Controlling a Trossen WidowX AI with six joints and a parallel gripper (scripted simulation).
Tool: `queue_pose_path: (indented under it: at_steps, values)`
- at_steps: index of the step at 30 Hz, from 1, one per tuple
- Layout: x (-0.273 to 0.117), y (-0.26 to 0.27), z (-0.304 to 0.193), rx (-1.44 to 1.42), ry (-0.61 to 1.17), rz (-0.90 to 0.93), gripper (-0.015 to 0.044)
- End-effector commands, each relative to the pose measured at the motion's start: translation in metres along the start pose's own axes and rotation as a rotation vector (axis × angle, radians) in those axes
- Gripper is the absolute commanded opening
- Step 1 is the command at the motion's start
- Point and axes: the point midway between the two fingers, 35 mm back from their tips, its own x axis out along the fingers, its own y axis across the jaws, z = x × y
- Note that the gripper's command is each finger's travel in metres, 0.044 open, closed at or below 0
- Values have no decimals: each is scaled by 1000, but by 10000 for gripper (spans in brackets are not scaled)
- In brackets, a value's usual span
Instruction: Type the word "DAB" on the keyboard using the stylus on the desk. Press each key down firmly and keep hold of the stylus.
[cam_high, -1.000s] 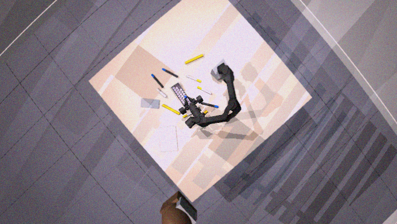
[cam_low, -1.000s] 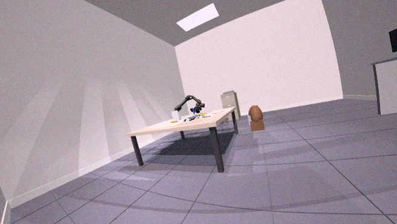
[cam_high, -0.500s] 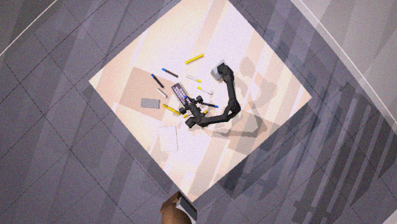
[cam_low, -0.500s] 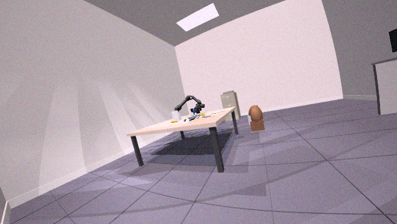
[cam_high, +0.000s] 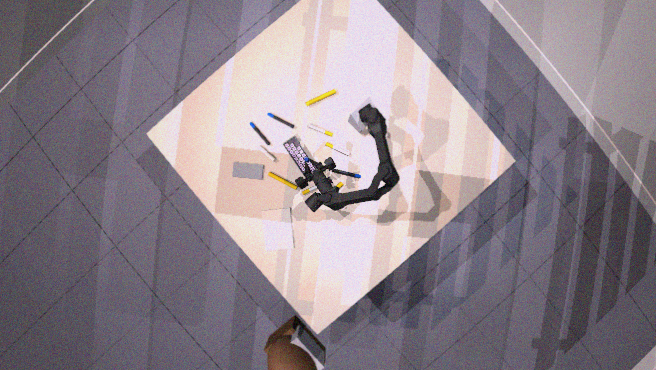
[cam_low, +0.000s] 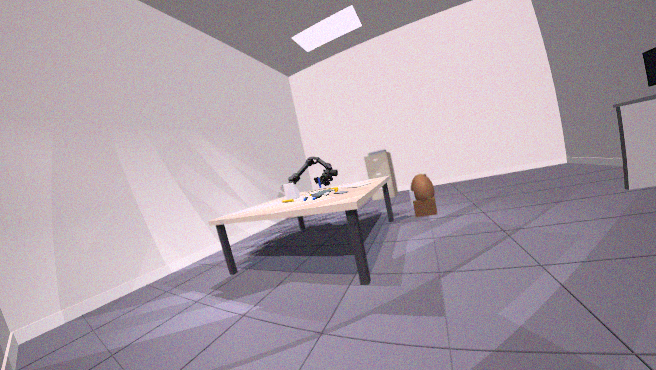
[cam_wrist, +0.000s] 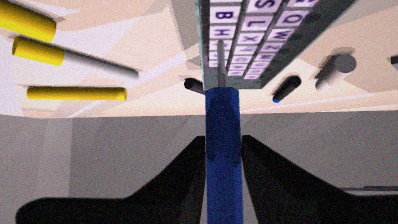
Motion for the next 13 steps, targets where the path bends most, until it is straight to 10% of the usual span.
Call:
queue_pose_path:
  at_steps: [1,13]
  values:
    - [-10,-1,-17,3,3,-5,81]
    - [-8,-1,-15,13,0,-6,81]
